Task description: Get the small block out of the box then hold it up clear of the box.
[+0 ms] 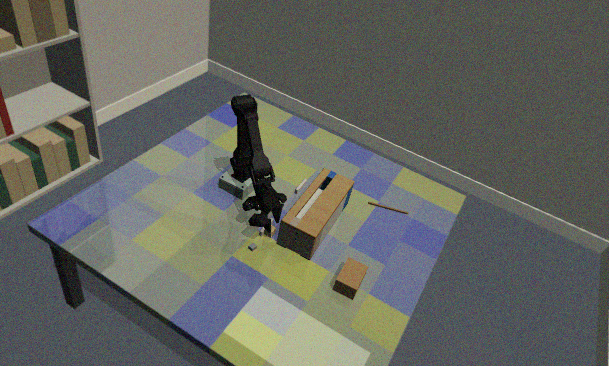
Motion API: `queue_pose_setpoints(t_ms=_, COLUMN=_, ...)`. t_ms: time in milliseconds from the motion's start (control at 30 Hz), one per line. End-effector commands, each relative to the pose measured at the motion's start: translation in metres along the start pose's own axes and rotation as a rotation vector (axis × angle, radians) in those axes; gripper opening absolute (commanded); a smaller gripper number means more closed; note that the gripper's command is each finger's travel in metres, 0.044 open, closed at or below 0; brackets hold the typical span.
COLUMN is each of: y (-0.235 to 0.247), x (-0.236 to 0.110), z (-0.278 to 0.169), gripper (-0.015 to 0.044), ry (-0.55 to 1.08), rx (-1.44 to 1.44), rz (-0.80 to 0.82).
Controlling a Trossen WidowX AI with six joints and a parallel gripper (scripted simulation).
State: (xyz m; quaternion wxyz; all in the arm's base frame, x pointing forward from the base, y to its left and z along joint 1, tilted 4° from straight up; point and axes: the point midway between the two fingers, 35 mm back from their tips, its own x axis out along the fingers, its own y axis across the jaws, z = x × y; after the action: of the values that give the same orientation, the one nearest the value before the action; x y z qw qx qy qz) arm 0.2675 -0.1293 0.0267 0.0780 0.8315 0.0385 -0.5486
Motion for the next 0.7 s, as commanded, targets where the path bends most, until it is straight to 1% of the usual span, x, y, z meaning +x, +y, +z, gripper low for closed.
queue_pose_setpoints(t_ms=0, y=-0.002, x=0.008, z=0.004, gripper=0.0285, ry=-0.006, rx=-0.003, rz=-0.011)
queue_pose_setpoints(t_ms=667, y=-0.006, x=0.036, z=0.018, gripper=0.0285, ry=-0.006, rx=-0.003, rz=-0.011)
